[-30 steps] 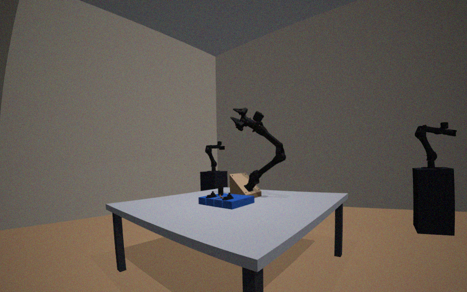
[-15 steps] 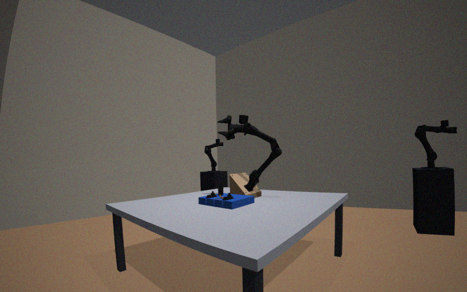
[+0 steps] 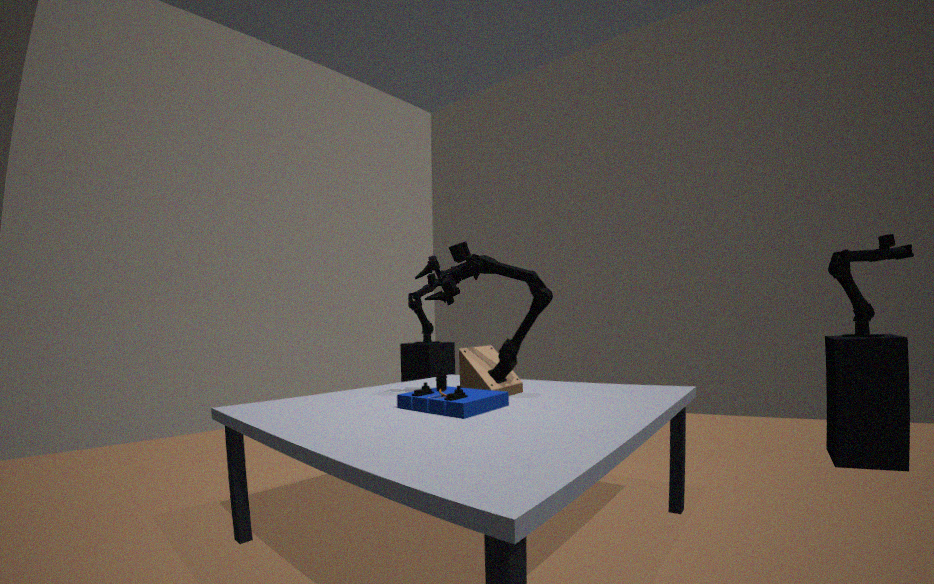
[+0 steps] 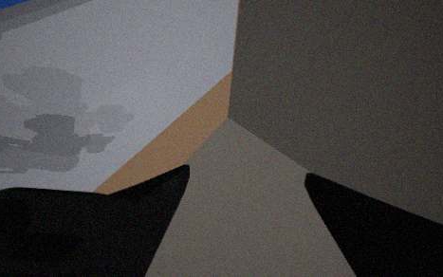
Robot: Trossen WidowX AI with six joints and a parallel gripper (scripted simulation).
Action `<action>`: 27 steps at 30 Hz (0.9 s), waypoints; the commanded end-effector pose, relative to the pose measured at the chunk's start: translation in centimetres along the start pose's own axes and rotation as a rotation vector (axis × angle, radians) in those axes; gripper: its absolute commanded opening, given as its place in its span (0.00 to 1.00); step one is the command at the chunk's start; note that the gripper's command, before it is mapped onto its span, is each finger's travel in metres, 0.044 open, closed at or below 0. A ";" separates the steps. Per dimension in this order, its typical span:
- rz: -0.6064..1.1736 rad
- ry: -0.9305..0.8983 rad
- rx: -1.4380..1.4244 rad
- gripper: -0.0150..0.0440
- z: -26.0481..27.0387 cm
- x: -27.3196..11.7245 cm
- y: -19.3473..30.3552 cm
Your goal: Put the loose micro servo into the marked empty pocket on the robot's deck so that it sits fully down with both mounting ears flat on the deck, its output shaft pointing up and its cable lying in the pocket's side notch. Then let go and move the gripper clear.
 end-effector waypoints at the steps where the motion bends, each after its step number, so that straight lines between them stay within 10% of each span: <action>1: -0.103 -0.110 0.067 1.00 1.3 2.4 -1.6; 27: -0.474 -0.835 0.386 1.00 8.1 9.9 -11.3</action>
Point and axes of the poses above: the point midway between the two fingers, 35 mm back from their tips, its own x axis out along the fingers, its own z axis across the jaws, y = z × x, the point moved 9 cm from there along -x, back along the fingers, and after that the axes turned 12 degrees about -x, right-handed, at the moved point
